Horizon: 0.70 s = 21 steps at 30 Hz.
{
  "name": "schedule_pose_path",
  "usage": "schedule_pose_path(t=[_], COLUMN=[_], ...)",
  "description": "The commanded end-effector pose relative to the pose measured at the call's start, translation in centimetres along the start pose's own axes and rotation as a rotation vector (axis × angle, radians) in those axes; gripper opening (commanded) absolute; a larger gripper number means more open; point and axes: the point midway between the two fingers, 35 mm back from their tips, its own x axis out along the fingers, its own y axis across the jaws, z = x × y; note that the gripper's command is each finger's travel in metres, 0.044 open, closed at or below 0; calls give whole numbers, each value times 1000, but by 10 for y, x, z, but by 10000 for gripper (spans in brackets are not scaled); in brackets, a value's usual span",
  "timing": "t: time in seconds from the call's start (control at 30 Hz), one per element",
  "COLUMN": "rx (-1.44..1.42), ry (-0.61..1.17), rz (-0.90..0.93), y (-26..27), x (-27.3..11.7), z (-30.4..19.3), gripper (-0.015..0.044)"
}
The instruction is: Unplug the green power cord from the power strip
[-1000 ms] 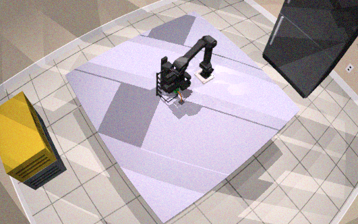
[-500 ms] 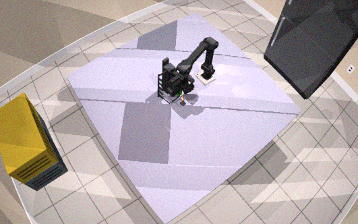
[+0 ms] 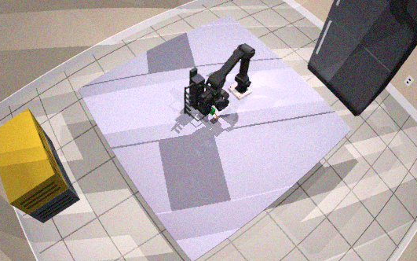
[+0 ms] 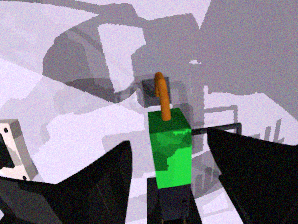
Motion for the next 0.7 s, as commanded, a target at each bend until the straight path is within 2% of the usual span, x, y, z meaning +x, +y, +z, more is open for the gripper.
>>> schedule_pose_path(t=[0.0, 0.1, 0.27, 0.67], rx=[-4, -4, -4, -4], ry=[0, -1, -6, -6], rz=[-4, -4, -4, -4], y=[0, -1, 0, 0], x=[0, -3, -12, -13], z=[-1, 11, 57, 60], gripper=[368, 440, 440, 440])
